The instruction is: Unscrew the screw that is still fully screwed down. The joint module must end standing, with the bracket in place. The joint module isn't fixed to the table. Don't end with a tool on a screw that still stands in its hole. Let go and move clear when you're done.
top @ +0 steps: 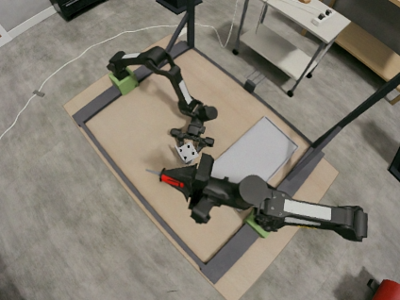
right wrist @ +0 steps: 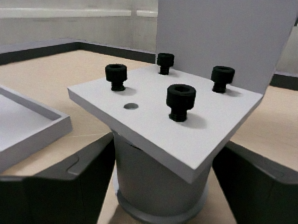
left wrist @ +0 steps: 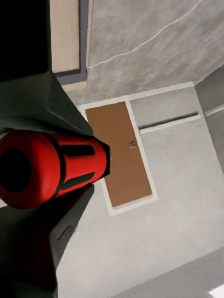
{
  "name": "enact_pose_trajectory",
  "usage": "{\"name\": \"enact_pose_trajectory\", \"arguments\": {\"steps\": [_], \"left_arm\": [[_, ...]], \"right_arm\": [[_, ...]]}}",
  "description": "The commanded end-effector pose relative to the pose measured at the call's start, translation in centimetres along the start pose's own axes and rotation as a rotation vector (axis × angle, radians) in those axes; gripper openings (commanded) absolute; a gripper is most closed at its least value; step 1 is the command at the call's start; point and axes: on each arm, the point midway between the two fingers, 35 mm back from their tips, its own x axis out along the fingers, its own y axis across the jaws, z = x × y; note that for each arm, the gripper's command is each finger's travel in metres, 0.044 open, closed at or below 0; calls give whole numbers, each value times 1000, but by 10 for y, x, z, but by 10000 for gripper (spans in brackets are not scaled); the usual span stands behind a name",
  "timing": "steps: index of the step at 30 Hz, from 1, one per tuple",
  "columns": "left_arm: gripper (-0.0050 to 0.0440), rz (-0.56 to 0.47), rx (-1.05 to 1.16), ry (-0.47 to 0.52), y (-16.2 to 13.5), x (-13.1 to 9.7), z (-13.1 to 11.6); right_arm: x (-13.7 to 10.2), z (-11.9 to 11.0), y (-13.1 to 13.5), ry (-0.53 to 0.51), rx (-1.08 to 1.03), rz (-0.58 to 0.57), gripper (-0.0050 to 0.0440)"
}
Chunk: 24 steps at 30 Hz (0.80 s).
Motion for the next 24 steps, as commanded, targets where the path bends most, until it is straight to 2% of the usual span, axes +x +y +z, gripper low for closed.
{"name": "enact_pose_trajectory", "arguments": {"steps": [1,7,12,14,22,24], "left_arm": [[130,-27,-110,-39,-8,-3,13],[130,-31,-286,-77,-10,-3,26],[130,-32,-286,-77,-11,-3,26],[130,57,-280,-86,18,2,17],[130,283,-248,-142,78,15,-1],[130,314,-244,-159,82,21,-2]], "right_arm": [[1,15,6,-11,36,3,245],[1,15,6,-11,36,3,245],[1,15,6,-11,36,3,245],[1,15,6,-11,36,3,245],[1,15,6,-11,36,3,245],[1,15,6,-11,36,3,245]]}}
